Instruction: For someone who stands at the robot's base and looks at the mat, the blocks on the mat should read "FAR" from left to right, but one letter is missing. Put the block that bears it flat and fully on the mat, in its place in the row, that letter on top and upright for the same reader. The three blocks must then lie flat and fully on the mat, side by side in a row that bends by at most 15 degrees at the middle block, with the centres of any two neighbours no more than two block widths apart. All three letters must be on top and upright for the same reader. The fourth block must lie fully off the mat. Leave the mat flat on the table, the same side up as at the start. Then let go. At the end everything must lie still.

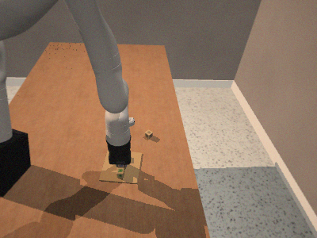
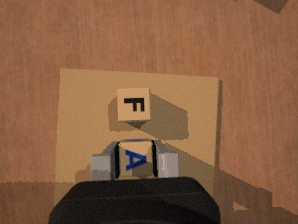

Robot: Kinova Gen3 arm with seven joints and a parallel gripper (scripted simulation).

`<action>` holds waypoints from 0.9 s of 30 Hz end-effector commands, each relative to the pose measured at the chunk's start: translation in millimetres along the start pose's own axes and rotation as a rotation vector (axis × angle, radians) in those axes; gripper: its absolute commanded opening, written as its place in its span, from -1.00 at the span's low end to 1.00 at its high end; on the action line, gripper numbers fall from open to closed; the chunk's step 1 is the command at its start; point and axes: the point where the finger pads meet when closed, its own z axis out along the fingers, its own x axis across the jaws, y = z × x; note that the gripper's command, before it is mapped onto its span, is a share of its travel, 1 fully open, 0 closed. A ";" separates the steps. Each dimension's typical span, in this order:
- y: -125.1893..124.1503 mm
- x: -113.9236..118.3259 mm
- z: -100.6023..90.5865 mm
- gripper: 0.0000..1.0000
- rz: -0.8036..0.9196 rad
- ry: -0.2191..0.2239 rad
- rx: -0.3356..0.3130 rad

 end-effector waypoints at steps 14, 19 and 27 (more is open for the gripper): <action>0.3 0.6 1.3 -0.01 0.000 0.001 -0.001; 0.3 0.6 2.7 -0.01 0.000 0.001 -0.001; 0.3 0.6 3.9 -0.01 0.000 0.001 -0.001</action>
